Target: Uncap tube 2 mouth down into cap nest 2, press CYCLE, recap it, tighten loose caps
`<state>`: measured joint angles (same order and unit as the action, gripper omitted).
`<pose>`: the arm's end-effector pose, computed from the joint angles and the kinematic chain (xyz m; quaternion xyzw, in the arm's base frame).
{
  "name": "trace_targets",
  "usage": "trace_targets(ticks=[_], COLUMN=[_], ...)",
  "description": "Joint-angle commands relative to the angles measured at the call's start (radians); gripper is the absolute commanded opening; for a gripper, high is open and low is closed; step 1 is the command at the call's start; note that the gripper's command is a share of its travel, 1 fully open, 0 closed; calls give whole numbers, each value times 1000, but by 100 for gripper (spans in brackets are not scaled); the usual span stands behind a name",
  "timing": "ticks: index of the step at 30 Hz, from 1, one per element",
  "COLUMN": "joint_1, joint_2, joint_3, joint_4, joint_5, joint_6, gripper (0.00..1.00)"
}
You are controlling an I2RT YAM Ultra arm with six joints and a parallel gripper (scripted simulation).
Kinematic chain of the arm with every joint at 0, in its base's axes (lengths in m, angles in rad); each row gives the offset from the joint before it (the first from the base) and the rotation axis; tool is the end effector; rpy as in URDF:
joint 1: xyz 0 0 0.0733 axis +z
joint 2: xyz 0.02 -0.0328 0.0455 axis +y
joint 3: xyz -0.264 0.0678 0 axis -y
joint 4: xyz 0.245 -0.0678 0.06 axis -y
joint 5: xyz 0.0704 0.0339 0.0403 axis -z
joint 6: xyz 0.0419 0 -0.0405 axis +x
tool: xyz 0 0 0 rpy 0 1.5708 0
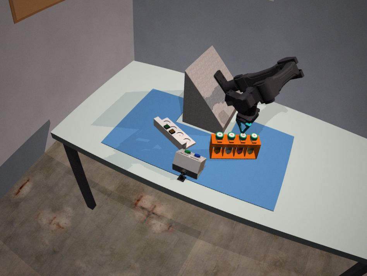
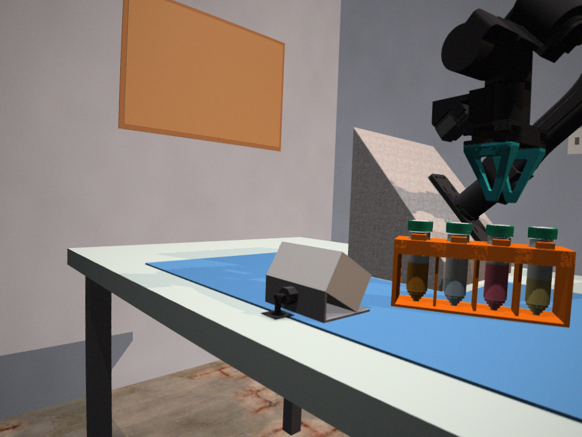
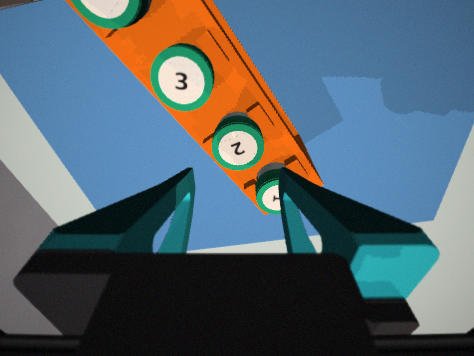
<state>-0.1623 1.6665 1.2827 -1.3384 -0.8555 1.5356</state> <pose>0.2815 -0.0129 0.2488 -0.7017 -0.5760 -0.2763 0.3154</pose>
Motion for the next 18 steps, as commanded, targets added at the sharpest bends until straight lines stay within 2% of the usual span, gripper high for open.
trace_targets(ticks=[1, 6, 8, 15, 18], joint_1=[-9, 31, 31, 86, 86], joint_2=[-3, -15, -15, -25, -25], joint_3=[4, -46, -46, -109, -109], joint_4=[-8, 76, 76, 194, 194], joint_5=[1, -4, -4, -8, -8], joint_6=[49, 110, 110, 195, 195], gripper=[49, 49, 49, 49, 49])
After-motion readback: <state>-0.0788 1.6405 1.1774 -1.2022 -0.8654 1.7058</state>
